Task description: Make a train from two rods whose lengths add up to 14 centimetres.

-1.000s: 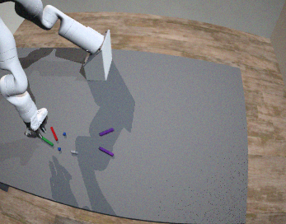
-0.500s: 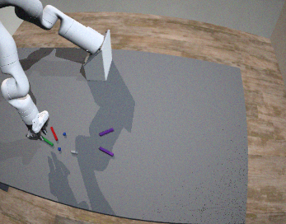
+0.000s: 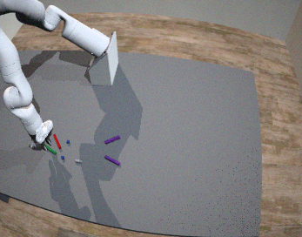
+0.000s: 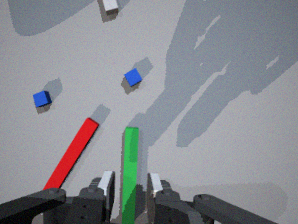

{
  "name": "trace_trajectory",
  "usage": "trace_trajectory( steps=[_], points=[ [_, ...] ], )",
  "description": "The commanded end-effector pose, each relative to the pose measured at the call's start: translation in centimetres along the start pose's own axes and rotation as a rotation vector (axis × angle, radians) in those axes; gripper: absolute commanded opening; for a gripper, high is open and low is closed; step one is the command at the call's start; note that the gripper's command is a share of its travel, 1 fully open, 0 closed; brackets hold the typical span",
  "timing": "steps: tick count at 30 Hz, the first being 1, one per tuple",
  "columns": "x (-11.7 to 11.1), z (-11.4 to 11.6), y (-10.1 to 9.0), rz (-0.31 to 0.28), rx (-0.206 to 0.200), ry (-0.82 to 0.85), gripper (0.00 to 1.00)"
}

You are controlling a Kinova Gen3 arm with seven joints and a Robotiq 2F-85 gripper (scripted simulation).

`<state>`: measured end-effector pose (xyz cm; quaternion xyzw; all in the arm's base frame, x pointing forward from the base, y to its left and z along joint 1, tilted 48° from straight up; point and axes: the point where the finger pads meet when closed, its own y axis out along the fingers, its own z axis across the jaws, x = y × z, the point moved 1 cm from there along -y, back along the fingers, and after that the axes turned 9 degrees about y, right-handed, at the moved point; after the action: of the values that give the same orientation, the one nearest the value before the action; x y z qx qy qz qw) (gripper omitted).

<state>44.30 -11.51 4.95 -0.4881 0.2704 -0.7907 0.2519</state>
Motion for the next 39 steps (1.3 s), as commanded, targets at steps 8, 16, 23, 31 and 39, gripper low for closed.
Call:
trace_trajectory(
  steps=[8,16,23,31,39],
  points=[
    [0.17,-0.07,0.87,-0.005,-0.003,0.001,0.24],
    [0.17,-0.07,1.01,-0.005,-0.003,0.001,0.24],
    [0.17,-0.07,1.01,-0.005,-0.003,0.001,0.24],
    [0.17,-0.07,1.01,-0.005,-0.003,0.001,0.24],
    [0.17,-0.07,1.01,-0.005,-0.003,0.001,0.24]
  ],
)
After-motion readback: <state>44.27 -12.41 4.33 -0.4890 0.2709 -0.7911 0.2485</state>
